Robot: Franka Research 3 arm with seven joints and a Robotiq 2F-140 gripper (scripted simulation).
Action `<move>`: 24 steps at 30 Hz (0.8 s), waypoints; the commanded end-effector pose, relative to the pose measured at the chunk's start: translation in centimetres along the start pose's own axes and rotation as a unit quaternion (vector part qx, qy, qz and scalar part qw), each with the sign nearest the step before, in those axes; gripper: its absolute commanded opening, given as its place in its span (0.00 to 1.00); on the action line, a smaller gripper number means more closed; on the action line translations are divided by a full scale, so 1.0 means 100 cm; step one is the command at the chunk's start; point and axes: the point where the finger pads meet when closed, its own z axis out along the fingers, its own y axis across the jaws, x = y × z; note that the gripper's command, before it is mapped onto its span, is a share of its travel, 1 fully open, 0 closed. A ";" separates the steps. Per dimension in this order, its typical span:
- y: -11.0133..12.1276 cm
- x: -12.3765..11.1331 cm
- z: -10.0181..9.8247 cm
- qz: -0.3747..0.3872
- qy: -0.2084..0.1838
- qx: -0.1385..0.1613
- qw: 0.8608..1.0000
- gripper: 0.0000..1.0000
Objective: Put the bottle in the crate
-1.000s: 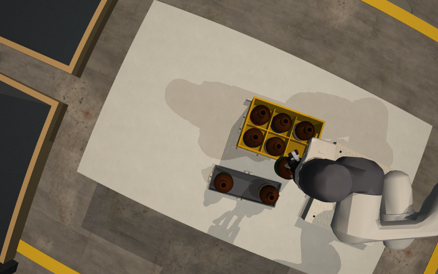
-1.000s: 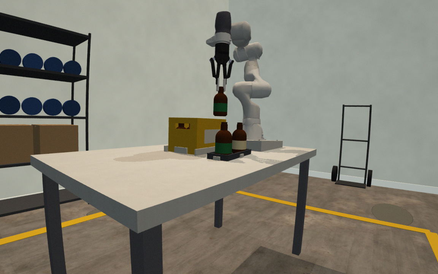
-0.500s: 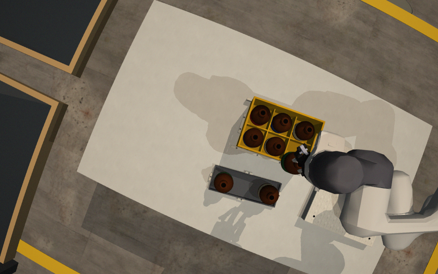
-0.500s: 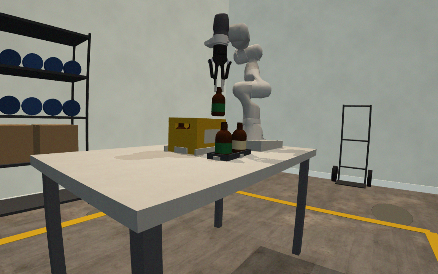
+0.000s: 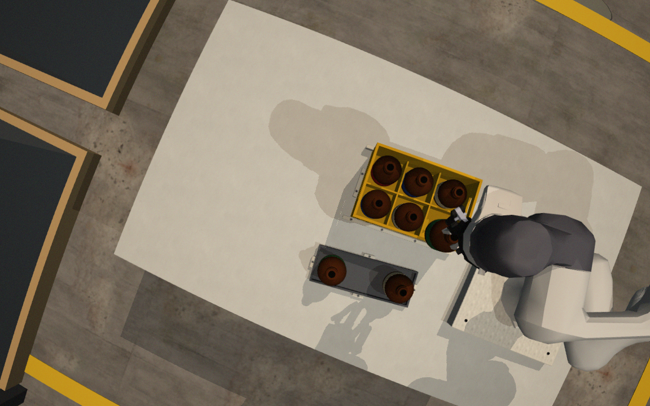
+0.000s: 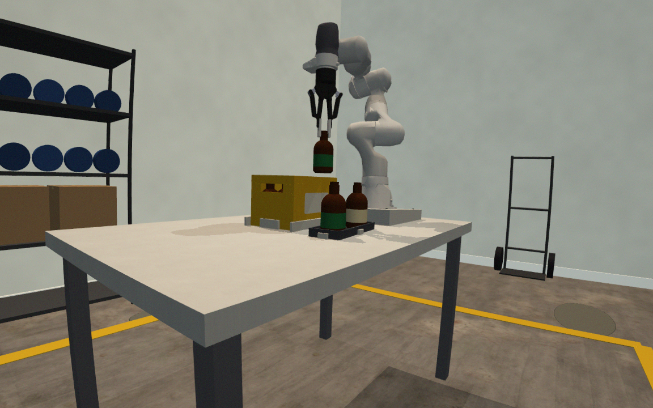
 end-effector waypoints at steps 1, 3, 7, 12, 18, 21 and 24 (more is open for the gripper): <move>-0.001 0.008 0.000 -0.006 0.002 0.000 1.000 0.00; -0.001 0.010 0.000 -0.006 0.002 0.000 1.000 0.00; -0.002 0.013 0.000 -0.006 0.002 0.000 1.000 0.00; -0.002 0.018 0.000 -0.006 0.002 0.000 1.000 0.00; -0.003 0.022 0.000 -0.006 0.002 0.000 1.000 0.00; -0.003 0.024 0.000 -0.006 0.002 0.000 1.000 0.00; -0.003 0.024 0.000 -0.006 0.002 0.000 1.000 0.00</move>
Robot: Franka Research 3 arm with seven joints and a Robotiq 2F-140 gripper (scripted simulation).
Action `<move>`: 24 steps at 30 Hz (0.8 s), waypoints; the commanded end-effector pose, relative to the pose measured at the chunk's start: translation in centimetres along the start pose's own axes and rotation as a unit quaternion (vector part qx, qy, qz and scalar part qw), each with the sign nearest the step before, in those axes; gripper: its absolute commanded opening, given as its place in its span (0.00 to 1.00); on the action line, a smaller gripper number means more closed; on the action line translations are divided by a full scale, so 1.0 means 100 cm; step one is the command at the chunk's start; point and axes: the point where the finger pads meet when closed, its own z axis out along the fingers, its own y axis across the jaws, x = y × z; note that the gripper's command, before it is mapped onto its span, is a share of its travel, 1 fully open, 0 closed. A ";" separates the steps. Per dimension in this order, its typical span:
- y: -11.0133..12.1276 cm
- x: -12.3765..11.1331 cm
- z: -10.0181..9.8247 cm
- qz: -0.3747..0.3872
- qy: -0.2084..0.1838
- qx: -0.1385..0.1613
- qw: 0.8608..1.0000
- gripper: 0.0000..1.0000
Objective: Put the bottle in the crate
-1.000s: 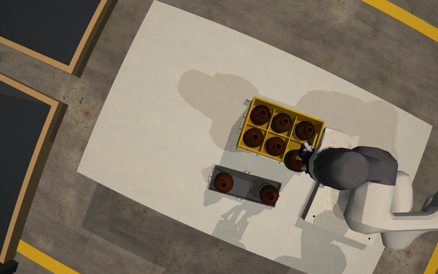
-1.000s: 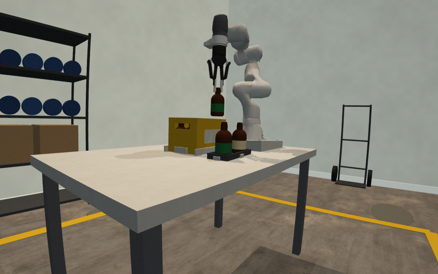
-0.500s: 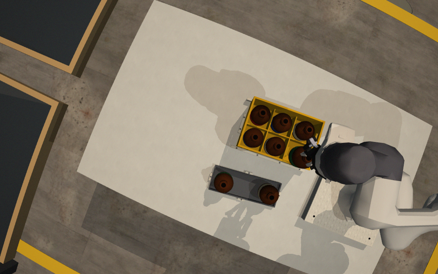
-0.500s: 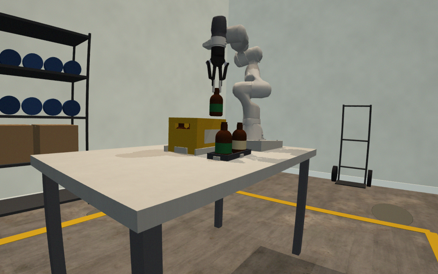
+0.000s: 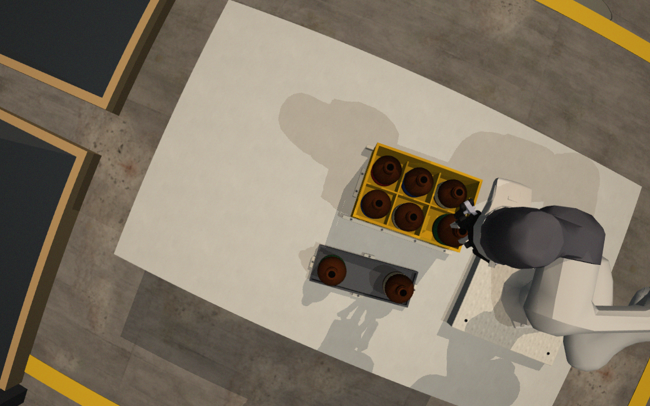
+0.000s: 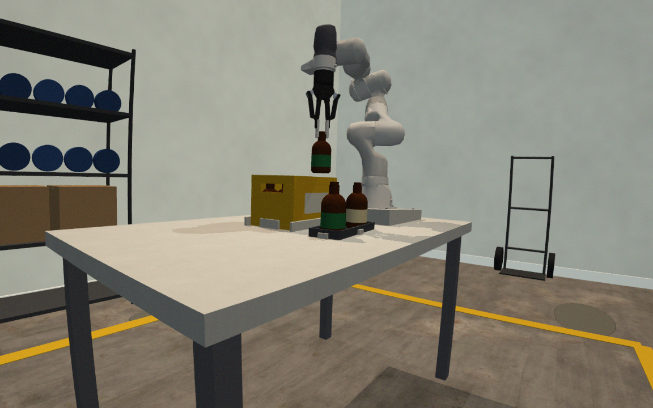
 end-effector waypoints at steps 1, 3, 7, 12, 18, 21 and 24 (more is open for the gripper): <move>-0.001 0.004 0.000 -0.003 0.001 0.000 1.000 0.00; -0.001 0.004 0.000 -0.003 0.001 0.000 1.000 0.00; -0.001 0.005 0.000 -0.003 0.001 0.000 1.000 0.00; -0.001 0.006 0.000 -0.003 0.001 0.000 1.000 0.00; -0.001 0.006 0.000 -0.003 0.001 0.000 1.000 0.00; -0.001 0.006 0.000 -0.003 0.001 0.000 1.000 0.00; -0.001 0.006 0.000 -0.003 0.001 0.000 1.000 0.00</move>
